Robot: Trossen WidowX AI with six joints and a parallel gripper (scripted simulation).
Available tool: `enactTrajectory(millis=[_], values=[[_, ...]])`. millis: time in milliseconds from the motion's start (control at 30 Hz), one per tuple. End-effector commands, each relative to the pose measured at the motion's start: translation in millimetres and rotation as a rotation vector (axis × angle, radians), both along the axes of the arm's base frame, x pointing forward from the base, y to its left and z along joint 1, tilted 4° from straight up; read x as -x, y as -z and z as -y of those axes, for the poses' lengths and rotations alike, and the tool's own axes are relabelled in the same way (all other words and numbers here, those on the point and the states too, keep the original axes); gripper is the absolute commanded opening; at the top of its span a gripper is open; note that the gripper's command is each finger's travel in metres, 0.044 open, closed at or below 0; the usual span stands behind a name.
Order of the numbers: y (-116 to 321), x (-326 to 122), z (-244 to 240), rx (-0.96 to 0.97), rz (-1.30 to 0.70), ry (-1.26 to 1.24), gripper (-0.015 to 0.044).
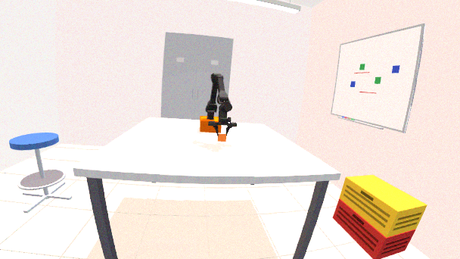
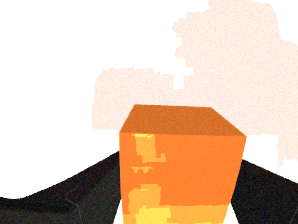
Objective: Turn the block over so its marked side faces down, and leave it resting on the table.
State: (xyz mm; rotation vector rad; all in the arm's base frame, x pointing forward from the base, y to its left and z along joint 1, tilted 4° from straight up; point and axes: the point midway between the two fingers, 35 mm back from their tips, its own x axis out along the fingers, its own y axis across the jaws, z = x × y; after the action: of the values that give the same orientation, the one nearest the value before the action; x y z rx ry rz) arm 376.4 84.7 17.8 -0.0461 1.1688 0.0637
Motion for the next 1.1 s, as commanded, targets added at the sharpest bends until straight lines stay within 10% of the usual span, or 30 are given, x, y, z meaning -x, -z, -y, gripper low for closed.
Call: enactTrajectory(millis=[0, 1067], values=[[0, 2, 1, 0.000, 0.054, 0.003, 0.0000], [28, -6, -2, -0.031, 0.469, -0.001, 0.0000]])
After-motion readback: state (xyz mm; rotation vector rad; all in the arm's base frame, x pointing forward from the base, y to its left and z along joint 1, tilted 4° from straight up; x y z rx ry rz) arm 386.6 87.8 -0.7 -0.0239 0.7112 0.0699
